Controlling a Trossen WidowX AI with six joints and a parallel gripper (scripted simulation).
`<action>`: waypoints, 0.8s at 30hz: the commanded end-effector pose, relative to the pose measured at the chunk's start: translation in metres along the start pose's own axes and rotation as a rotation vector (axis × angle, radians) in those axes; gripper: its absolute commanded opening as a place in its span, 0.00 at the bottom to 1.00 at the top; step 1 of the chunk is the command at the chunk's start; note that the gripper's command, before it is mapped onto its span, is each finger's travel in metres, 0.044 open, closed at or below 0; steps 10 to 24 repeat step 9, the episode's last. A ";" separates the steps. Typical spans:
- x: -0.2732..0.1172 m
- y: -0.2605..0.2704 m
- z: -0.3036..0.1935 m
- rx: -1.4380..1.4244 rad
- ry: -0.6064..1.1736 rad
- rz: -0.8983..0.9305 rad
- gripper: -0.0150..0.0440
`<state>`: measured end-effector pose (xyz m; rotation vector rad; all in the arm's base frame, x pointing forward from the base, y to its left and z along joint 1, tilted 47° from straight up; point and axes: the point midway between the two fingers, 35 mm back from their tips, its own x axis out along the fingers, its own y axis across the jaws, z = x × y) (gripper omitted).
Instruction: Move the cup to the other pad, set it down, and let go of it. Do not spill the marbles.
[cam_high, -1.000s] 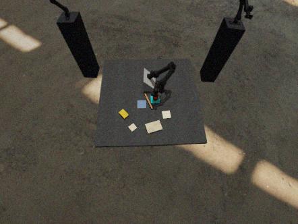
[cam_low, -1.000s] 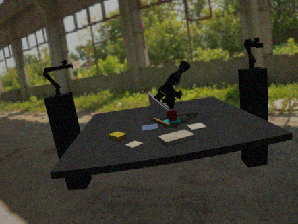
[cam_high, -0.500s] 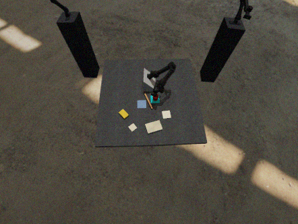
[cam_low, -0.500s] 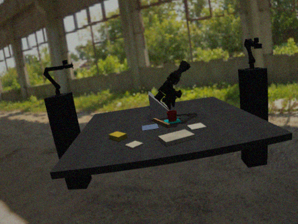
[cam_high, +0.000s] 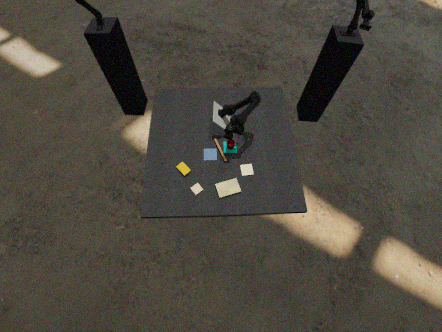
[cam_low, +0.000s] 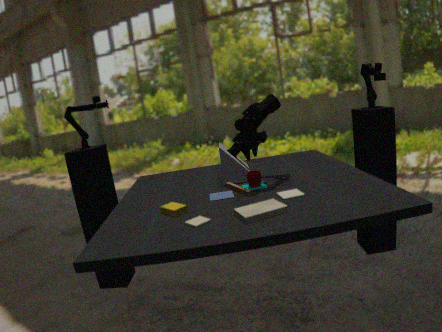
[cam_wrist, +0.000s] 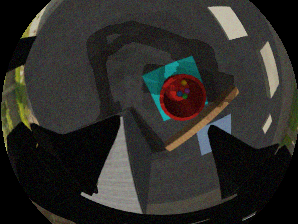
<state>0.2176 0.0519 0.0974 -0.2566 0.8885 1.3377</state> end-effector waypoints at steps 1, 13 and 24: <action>-0.013 0.000 0.000 -0.007 0.002 -0.003 1.00; -0.011 0.000 0.000 -0.001 -0.002 -0.003 1.00; -0.011 0.000 0.000 -0.001 -0.002 -0.003 1.00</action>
